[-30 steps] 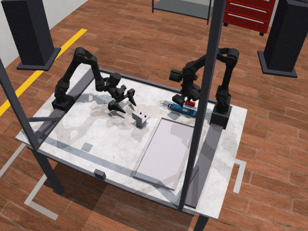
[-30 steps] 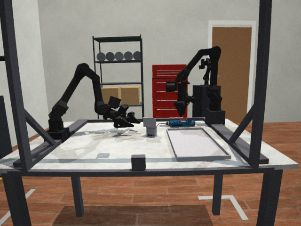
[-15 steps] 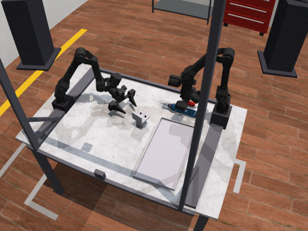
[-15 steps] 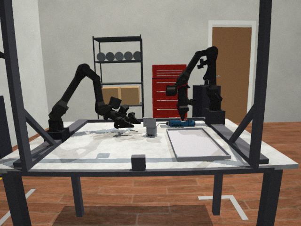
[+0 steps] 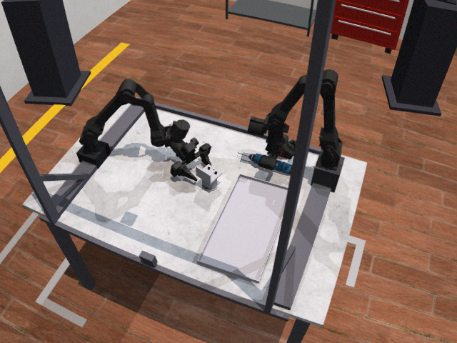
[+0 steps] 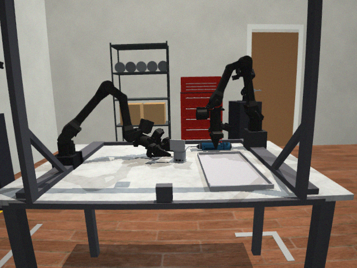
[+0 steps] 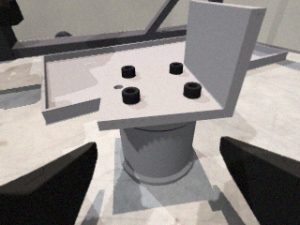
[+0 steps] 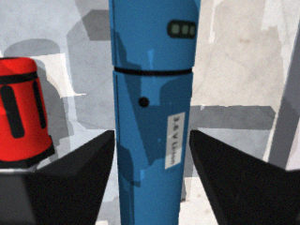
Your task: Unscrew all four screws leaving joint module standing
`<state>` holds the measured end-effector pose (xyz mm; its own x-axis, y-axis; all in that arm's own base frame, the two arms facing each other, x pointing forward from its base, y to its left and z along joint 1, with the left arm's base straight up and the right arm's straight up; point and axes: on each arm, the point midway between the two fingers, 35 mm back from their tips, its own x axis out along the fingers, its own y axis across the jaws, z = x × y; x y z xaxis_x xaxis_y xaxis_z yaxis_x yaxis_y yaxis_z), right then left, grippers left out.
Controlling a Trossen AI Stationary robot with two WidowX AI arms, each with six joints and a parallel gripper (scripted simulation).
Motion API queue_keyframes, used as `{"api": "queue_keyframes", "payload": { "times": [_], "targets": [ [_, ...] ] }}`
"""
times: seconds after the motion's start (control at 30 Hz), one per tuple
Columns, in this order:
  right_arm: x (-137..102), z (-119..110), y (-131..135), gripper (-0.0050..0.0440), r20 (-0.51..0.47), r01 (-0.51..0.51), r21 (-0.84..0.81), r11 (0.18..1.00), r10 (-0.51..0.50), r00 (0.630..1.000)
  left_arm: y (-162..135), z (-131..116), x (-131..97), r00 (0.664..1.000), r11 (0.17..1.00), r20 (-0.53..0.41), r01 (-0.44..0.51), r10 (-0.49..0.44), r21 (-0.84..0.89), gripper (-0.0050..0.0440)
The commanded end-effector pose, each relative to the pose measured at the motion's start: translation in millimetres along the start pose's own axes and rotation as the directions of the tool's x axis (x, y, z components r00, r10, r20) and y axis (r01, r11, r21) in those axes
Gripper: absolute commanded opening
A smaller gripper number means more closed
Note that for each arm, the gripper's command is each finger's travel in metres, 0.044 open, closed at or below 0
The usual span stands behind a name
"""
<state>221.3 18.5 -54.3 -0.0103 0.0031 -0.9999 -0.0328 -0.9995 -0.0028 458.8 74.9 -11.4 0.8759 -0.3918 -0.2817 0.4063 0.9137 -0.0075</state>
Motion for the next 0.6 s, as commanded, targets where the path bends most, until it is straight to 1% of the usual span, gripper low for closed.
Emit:
{"api": "queue_keyframes", "payload": {
  "times": [0.0,0.23,0.37,0.47,0.5,0.57],
  "targets": [
    [-1,-8,0,0.0217,-0.022,-0.004,-0.008,1.000,0.004,1.000,3,11,27,1.000,1.000,0.022,0.000,-0.001,0.020,0.0385],
    [-2,-7,0,0.0209,-0.025,-0.001,-0.003,1.000,0.001,1.000,3,11,34,1.000,1.000,0.021,0.000,-0.001,0.019,0.0385],
    [-2,-7,0,0.0182,-0.025,-0.001,-0.003,1.000,0.001,1.000,3,11,37,1.000,1.000,0.021,0.000,-0.001,0.021,0.0385],
    [-2,-7,0,0.0162,-0.024,-0.001,-0.008,1.000,0.001,1.000,3,11,36,1.000,1.000,0.022,0.001,-0.002,0.021,0.0313],
    [-2,-7,0,0.0156,-0.025,-0.001,-0.003,1.000,0.001,1.000,2,9,35,1.000,1.000,0.018,0.002,-0.002,0.017,0.0302],
    [-2,-7,0,0.0108,-0.026,-0.001,-0.008,1.000,0.001,1.000,2,10,34,1.000,1.000,0.021,0.001,-0.002,0.020,0.0288]
  ]
}}
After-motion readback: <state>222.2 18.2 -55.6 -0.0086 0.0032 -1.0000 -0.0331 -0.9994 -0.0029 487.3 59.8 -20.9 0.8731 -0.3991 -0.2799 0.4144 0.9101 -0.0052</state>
